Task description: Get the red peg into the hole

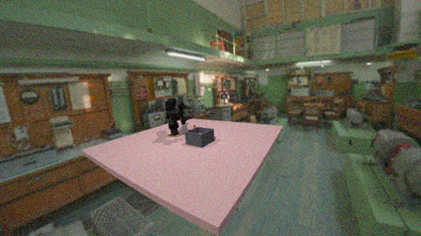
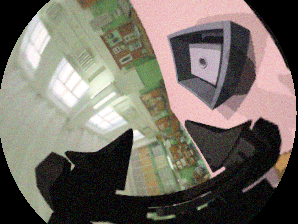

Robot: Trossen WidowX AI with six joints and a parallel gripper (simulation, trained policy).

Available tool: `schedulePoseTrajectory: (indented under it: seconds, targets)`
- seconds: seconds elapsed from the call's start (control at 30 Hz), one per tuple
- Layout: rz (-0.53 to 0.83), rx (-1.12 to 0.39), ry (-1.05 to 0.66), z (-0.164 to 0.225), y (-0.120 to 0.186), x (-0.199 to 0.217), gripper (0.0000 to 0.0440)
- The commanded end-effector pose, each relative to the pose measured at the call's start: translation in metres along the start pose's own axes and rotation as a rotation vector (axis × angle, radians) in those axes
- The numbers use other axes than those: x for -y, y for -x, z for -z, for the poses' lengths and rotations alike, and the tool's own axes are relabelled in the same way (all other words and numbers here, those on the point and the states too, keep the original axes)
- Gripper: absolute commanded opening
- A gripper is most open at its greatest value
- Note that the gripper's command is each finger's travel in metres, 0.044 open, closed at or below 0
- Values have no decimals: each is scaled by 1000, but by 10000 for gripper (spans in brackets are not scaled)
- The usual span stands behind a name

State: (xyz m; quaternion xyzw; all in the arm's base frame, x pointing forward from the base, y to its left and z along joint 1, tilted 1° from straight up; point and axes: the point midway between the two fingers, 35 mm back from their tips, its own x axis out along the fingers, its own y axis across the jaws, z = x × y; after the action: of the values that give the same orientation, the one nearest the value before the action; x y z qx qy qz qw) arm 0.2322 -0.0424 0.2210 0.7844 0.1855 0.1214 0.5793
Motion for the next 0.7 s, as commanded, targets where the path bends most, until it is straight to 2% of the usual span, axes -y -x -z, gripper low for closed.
schedulePoseTrajectory:
  seconds: [0.0, 0.03, 0.33, 0.67]
  targets:
    - [-6, 8, 28, 0, -2, -5, 422]
    - [-11, 15, 51, 0, -4, -9, 440]
    - [-24, 48, 273, 23, -38, -55, 440]
    - [73, 9, 368, 75, -65, -73, 440]
